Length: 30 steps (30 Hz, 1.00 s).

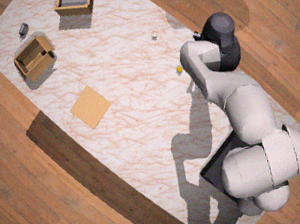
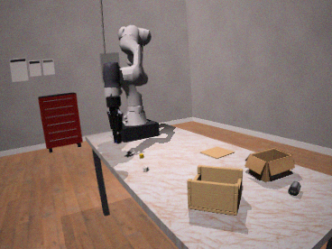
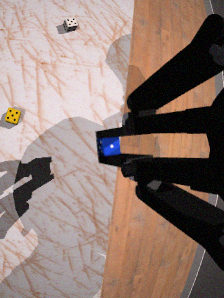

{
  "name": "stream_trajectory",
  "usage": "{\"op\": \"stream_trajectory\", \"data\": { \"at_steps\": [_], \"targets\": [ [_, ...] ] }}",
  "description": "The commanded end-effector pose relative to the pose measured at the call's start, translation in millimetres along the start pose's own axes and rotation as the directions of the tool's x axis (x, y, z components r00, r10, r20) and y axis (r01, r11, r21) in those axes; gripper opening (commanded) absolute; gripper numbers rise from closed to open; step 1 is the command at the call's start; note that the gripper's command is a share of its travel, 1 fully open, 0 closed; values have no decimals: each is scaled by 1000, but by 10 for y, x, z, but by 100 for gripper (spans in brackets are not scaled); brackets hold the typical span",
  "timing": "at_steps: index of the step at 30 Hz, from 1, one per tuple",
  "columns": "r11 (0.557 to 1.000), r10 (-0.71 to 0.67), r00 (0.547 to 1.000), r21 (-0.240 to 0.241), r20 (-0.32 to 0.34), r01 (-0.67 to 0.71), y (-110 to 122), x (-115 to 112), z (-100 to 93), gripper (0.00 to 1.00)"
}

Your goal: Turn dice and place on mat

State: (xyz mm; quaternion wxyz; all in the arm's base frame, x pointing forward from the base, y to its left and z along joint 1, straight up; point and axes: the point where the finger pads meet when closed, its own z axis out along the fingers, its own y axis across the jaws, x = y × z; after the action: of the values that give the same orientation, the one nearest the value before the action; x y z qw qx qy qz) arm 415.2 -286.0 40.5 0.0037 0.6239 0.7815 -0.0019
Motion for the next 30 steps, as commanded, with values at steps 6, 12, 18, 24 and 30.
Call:
{"op": "stream_trajectory", "data": {
  "at_steps": [6, 12, 18, 24, 30],
  "targets": [
    [963, -269, 963, -1, -5, 269, -3, 20, 18, 18],
    [931, -365, 931, -1, -5, 365, 2, 24, 24, 18],
    [887, -463, 887, -1, -5, 463, 7, 28, 30, 18],
    [842, -540, 842, -2, -5, 540, 12, 31, 34, 18],
    [773, -635, 772, -2, -5, 635, 18, 36, 41, 18]
  ]
}}
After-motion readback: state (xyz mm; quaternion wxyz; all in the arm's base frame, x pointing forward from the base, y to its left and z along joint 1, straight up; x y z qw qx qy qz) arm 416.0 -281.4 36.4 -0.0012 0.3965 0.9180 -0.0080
